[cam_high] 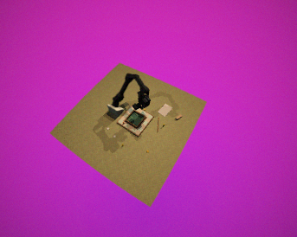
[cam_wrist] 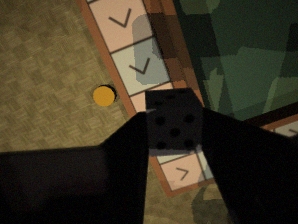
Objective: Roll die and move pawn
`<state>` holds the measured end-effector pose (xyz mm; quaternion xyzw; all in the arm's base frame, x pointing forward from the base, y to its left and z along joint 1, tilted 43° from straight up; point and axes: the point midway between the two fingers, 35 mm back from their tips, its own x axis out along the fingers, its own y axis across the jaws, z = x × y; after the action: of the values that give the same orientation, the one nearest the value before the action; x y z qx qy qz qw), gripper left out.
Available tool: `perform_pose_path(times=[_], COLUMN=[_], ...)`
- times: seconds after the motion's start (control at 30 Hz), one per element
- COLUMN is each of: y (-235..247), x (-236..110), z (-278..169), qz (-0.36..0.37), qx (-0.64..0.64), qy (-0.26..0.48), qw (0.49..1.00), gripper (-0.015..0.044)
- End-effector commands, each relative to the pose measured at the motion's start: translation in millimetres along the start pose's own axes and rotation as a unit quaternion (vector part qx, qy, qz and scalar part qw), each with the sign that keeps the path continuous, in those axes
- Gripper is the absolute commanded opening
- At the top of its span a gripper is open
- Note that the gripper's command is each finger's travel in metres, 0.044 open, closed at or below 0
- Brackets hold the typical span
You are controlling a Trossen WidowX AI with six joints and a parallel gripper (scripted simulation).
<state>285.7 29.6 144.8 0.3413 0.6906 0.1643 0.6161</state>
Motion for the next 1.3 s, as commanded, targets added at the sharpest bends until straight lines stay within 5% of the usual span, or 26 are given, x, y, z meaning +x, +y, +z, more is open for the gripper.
perform_pose_path(times=[0.0,0.5,1.0,1.27], y=[-14.0,-56.0,-97.2,-101.1], x=[2.7,12.9,24.2,25.3], z=[4.7,14.0,16.3,16.2], qz=[-0.003,-0.003,-0.002,-0.002], qx=[0.075,0.325,0.554,0.575], qy=[-0.001,0.000,0.004,0.004], qw=[0.997,0.946,0.832,0.818], gripper=[0.0000,0.0000,0.0000,0.0000])
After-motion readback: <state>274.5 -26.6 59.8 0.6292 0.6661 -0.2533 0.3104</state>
